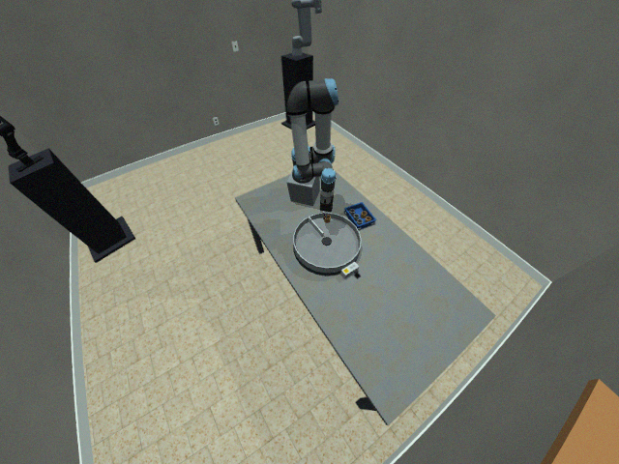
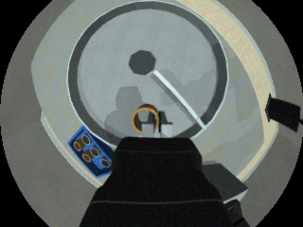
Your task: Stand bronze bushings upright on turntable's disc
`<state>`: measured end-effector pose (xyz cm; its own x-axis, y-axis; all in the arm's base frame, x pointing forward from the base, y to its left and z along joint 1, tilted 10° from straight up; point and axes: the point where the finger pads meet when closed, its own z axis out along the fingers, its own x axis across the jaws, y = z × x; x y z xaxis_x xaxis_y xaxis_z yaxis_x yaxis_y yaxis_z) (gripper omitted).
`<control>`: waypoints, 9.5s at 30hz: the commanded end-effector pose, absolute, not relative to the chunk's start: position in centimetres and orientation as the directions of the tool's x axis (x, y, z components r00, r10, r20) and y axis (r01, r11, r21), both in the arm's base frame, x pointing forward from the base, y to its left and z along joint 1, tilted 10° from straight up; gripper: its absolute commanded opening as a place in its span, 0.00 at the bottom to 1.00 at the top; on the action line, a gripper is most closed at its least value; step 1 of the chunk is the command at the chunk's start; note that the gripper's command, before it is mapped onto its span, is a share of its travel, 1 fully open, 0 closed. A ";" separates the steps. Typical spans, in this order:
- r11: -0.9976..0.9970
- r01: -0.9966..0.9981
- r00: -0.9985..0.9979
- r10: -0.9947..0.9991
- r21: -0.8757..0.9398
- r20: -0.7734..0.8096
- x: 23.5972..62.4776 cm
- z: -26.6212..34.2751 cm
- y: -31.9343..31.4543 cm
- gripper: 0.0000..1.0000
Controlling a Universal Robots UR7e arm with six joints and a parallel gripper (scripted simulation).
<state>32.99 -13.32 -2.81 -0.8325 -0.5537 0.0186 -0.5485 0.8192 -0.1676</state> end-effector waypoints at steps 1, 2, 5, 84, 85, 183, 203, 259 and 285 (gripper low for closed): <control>0.819 -0.549 -0.832 -0.554 -0.168 0.018 33.0 -2.8 -13.6 0.00; 0.819 -0.549 -0.832 -0.554 -0.168 0.018 33.0 -2.8 -13.6 0.00; 0.819 -0.549 -0.832 -0.554 -0.168 0.018 33.0 -2.8 -13.6 0.00; 0.819 -0.549 -0.832 -0.554 -0.168 0.018 33.2 -5.3 -14.0 0.00; 0.819 -0.549 -0.832 -0.554 -0.168 0.018 33.2 -5.3 -14.0 0.00; 0.819 -0.549 -0.832 -0.554 -0.168 0.018 33.5 -9.2 -14.6 0.00; 0.819 -0.549 -0.832 -0.554 -0.168 0.018 33.5 -9.7 -14.7 0.00; 0.819 -0.549 -0.832 -0.554 -0.168 0.018 33.5 -9.7 -14.7 0.38; 0.819 -0.549 -0.832 -0.554 -0.168 0.018 33.5 -9.3 -14.6 0.38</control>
